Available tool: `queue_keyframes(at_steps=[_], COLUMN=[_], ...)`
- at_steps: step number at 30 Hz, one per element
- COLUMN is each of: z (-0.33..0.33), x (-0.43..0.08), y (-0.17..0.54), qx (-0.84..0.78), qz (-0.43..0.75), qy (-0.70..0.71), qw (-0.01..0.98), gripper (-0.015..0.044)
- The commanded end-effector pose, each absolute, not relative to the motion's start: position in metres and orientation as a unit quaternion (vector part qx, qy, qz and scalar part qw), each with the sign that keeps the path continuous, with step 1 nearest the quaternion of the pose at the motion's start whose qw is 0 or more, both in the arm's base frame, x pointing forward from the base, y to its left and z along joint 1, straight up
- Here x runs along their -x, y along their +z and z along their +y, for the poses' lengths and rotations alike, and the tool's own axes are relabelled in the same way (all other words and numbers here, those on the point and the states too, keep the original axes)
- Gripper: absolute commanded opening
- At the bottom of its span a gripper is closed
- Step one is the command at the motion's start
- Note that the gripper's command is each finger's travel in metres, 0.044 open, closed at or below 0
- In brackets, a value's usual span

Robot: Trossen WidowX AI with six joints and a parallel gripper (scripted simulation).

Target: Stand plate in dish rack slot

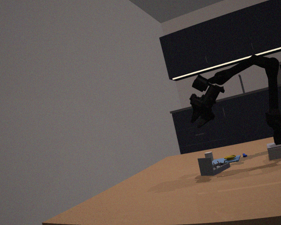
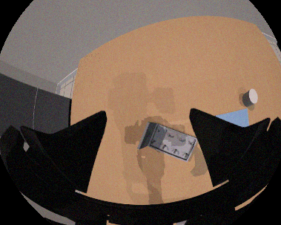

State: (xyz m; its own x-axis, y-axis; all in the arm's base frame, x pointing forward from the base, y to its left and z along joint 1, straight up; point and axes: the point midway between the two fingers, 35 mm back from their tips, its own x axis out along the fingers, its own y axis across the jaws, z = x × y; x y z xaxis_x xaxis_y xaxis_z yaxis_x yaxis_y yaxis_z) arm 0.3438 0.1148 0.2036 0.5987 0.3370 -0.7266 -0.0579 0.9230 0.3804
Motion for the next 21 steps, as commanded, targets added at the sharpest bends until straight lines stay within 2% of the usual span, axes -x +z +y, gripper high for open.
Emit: queue_keyframes(at_steps=[1,10,21], z=[0.085,0.016,-0.059], x=[-0.348,-0.338,-0.292], y=[0.177,0.118,0.058], qx=[-0.126,-0.05,0.018], qz=[0.466,0.556,0.684], qy=[0.08,0.025,0.013], qw=[0.872,0.829,0.729], gripper=[0.04,0.04,0.04])
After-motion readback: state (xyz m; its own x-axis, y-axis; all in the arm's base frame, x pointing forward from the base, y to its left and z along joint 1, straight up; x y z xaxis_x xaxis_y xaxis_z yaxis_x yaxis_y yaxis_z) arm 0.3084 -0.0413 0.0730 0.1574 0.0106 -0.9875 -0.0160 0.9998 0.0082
